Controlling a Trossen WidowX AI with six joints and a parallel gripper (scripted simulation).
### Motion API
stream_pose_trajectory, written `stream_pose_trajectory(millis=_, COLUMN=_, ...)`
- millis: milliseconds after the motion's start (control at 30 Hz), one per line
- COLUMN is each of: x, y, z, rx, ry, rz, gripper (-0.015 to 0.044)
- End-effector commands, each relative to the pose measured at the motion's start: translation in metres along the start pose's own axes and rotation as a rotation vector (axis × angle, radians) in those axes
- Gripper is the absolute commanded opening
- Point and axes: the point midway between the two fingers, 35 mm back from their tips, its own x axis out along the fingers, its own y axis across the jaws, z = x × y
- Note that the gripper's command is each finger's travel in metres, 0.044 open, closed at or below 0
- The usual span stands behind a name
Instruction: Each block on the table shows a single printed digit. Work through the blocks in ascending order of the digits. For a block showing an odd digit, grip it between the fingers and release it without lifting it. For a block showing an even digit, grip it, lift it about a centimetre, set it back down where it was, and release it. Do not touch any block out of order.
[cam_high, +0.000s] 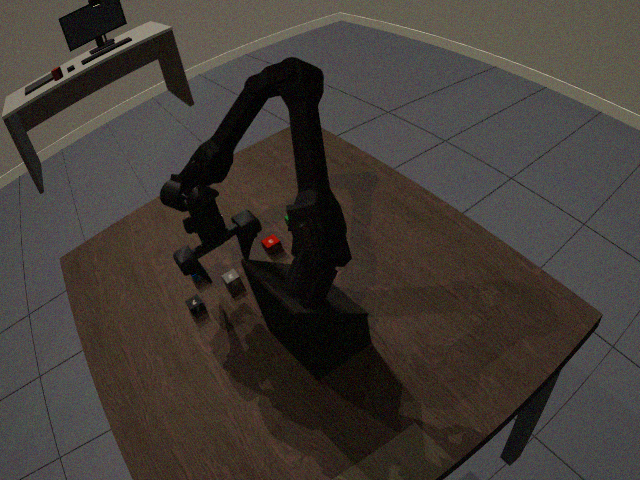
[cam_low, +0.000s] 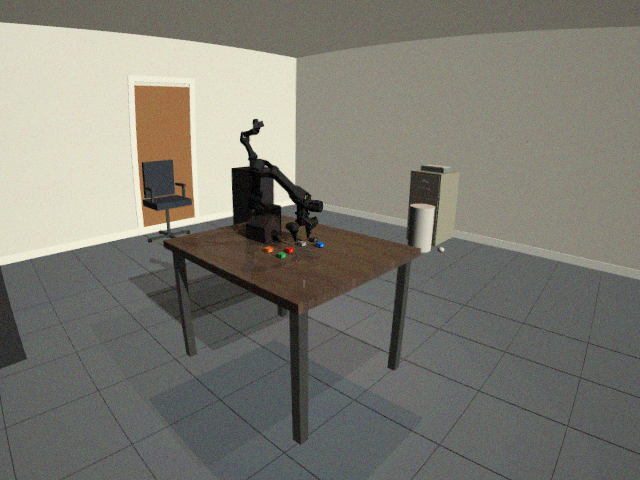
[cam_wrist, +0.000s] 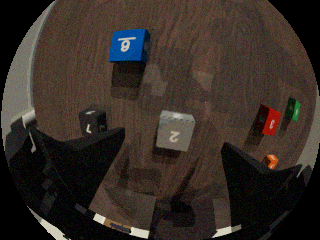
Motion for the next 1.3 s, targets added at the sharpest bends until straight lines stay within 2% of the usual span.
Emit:
stream_pose_trajectory(millis=0, x=-0.014, y=0.000, z=0.003, rx=0.014, ry=-0.007, rz=0.006, gripper=0.0400)
stream_pose_trajectory(millis=33, x=-0.014, y=0.000, z=0.003, rx=0.014, ry=-0.007, rz=0.006, gripper=0.0400)
stream_pose_trajectory(millis=100, x=-0.026, y=0.001, z=0.005, rx=0.014, ry=-0.008, rz=0.008, gripper=0.0348)
stream_pose_trajectory(millis=233, x=-0.091, y=0.001, z=0.004, rx=0.014, ry=-0.007, rz=0.010, gripper=0.0242)
stream_pose_trajectory(millis=400, x=-0.095, y=0.000, z=0.003, rx=0.014, ry=-0.007, rz=0.010, gripper=0.0120)
stream_pose_trajectory(millis=700, x=-0.095, y=-0.002, z=0.005, rx=0.013, ry=-0.007, rz=0.011, gripper=0.0120)
stream_pose_trajectory(millis=933, x=-0.095, y=-0.110, z=0.037, rx=0.014, ry=-0.009, rz=0.004, gripper=0.0120)
stream_pose_trajectory(millis=1167, x=-0.094, y=-0.114, z=0.037, rx=0.015, ry=-0.008, rz=0.003, gripper=0.0120)
stream_pose_trajectory(millis=1267, x=-0.071, y=-0.113, z=0.040, rx=0.015, ry=-0.009, rz=0.005, gripper=0.0199)
